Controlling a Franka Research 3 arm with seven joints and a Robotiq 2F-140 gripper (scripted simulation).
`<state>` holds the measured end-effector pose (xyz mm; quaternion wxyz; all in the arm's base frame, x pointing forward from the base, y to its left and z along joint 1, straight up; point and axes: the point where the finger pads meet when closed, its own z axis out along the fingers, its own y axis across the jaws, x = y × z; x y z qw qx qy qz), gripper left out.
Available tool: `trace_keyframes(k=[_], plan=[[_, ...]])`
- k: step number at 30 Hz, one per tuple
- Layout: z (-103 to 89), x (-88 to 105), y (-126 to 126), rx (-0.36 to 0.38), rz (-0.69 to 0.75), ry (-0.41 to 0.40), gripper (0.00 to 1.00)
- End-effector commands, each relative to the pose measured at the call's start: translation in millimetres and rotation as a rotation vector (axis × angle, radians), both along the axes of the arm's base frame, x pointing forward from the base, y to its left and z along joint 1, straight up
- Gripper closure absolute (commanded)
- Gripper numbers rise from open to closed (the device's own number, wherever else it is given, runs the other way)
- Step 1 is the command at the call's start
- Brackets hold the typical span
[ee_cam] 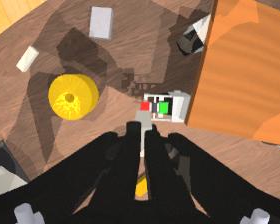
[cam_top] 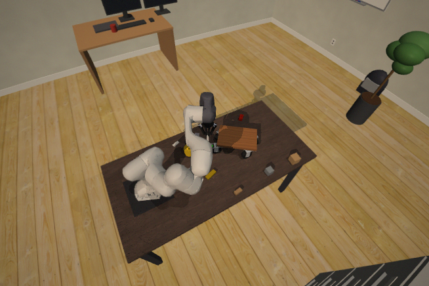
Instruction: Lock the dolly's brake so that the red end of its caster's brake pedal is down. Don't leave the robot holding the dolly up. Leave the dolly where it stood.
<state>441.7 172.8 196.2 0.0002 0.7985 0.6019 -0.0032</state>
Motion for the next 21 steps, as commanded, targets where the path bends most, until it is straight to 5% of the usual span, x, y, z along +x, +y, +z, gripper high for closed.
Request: trace_keyframes(k=[1,21], plan=[[-1.7,1.0,-0.2,0.002,-0.008,-0.003,1.00],[-29.2,1.9,-0.6,0.001,-0.010,-0.004,1.00]])
